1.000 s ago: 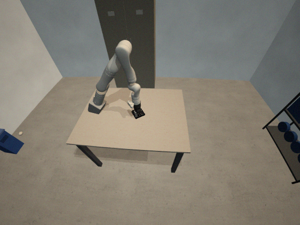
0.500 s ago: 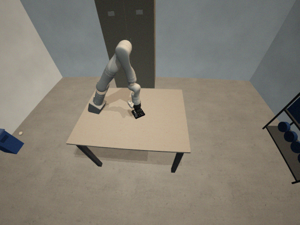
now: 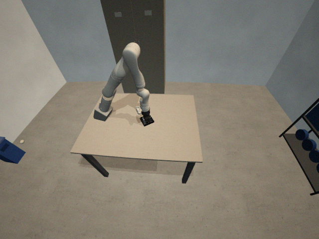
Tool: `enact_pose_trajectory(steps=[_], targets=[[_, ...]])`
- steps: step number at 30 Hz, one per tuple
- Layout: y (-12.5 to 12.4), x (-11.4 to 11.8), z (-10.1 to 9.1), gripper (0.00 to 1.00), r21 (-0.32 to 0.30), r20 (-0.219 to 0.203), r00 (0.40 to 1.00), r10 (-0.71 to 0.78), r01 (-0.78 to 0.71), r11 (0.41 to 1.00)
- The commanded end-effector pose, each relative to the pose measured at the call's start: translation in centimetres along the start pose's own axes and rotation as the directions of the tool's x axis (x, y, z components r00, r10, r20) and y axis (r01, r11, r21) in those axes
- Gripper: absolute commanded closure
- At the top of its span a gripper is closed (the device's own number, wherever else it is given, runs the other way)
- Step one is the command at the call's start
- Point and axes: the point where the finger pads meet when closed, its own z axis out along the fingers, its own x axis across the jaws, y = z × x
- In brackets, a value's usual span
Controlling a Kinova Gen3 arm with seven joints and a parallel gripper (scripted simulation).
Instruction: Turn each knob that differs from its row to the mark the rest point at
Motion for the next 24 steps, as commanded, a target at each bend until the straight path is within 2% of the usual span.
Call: enact_pose_trajectory(steps=[1, 13, 24], targets=[[0.04, -0.05, -0.03, 0.7, -0.001, 0.001, 1.0, 0.026, -0.026, 1.0], [0.04, -0.05, -0.03, 0.7, -0.001, 0.001, 0.985, 0.173, -0.173, 0.985], [0.04, -0.05, -0.03, 0.7, -0.002, 0.001, 0.932, 0.363, -0.363, 0.932]])
